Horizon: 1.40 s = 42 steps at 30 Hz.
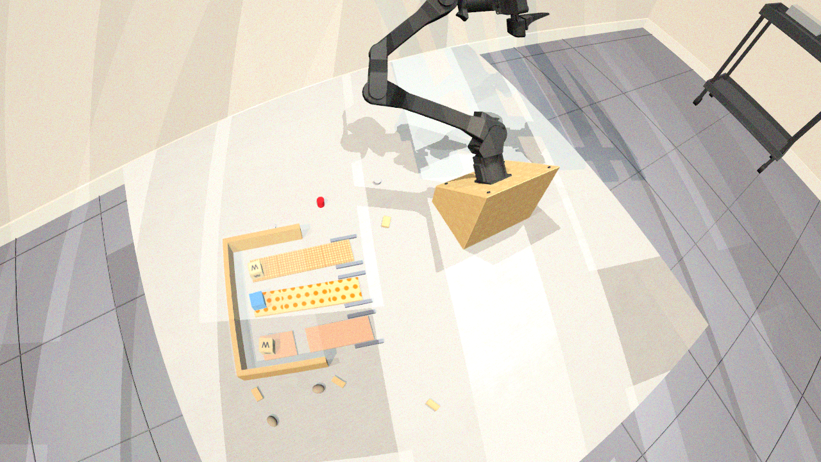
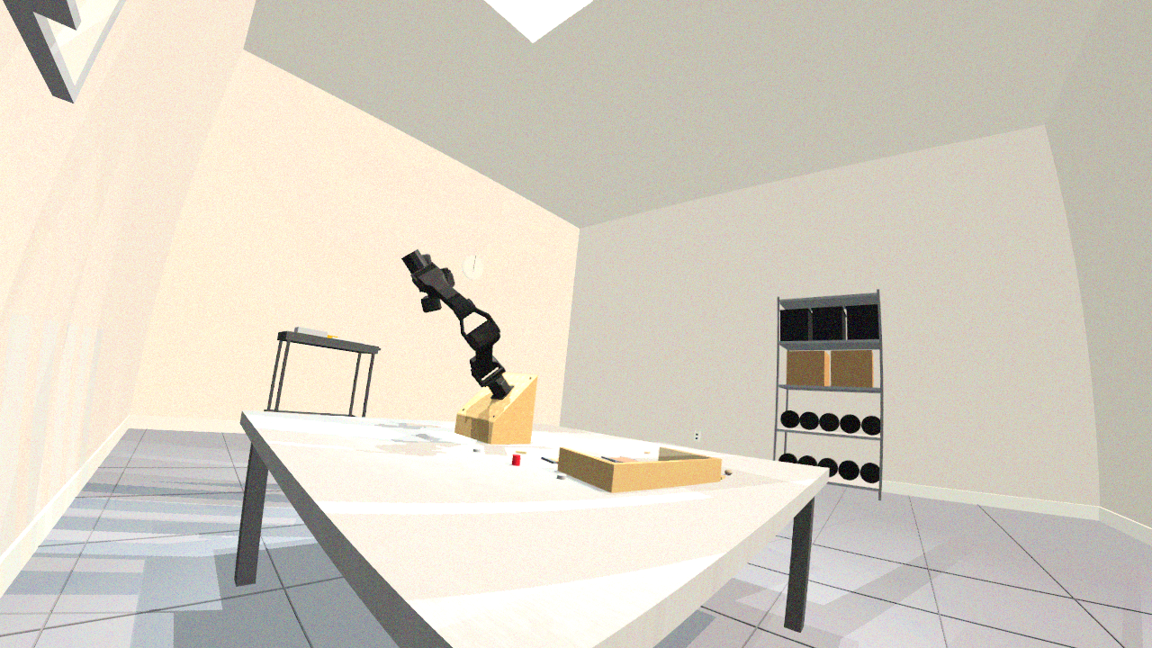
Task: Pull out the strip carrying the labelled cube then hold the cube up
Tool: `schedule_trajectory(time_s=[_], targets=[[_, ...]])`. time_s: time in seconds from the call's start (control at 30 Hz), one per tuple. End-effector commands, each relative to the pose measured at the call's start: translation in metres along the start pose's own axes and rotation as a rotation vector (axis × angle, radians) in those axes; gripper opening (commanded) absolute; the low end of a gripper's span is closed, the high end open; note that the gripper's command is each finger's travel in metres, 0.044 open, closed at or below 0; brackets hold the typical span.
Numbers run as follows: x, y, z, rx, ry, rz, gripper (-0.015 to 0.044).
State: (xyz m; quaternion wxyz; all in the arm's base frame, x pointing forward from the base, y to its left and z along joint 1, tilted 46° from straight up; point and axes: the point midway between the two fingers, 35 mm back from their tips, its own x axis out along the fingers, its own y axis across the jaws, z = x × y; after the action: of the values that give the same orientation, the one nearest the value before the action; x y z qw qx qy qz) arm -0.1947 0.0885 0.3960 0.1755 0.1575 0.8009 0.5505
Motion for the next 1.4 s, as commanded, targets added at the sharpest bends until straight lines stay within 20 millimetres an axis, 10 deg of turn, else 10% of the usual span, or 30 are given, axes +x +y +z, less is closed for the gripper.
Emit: schedule_trajectory(time_s=[0.0,0.3,0.83,1.03,1.37], targets=[[0.001,0.000,0.002,-0.006,-0.009,0.001,0.0400],[0.041,0.001,0.103,-0.283,-0.444,-0.008,0.0400],[0.013,-0.029,0.254,-0.416,-0.986,-0.209,0.0400],[-0.018,-0.042,0.309,-0.504,-1.177,-0.351,0.0400],[-0.144,-0.101,0.409,-0.582,-1.541,-0.870,0.0400]])
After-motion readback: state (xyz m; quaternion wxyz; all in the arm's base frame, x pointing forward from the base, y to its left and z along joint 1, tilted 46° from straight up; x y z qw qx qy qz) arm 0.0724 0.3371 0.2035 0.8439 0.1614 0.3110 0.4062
